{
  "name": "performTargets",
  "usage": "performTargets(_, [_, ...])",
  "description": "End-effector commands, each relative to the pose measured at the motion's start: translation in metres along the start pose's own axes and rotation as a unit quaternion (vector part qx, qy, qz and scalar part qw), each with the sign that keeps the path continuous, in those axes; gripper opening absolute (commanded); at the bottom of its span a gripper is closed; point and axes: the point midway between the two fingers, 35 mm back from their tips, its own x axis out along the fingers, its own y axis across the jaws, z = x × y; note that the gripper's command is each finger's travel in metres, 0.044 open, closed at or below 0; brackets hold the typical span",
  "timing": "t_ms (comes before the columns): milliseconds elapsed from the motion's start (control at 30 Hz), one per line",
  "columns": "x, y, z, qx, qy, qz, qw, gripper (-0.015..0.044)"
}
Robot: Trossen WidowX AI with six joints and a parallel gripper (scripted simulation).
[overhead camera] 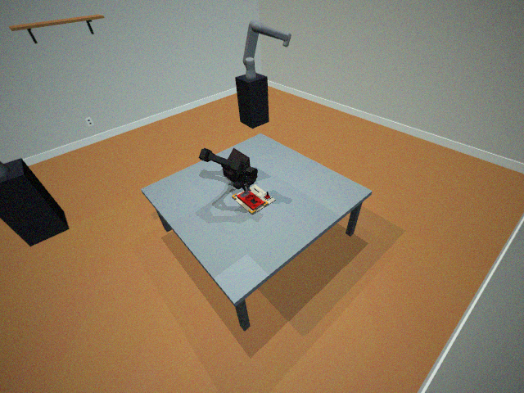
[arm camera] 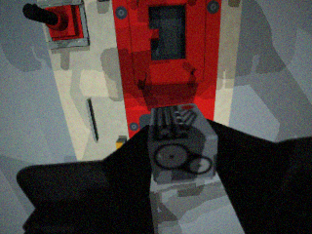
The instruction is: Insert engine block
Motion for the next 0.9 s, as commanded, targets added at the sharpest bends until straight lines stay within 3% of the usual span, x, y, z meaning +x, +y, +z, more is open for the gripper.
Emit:
performTargets(0, [-0.012,0.000,0.002,0.006,0.002,0.003,1.000,0.0000])
performTargets(700, [-0.075,-0.002,-0.009,0.017,0.025,-0.005,1.000,0.0000])
performTargets(867, [-0.064,-0.002,-0.004,0.017,0.025,-0.005,1.000,0.0000])
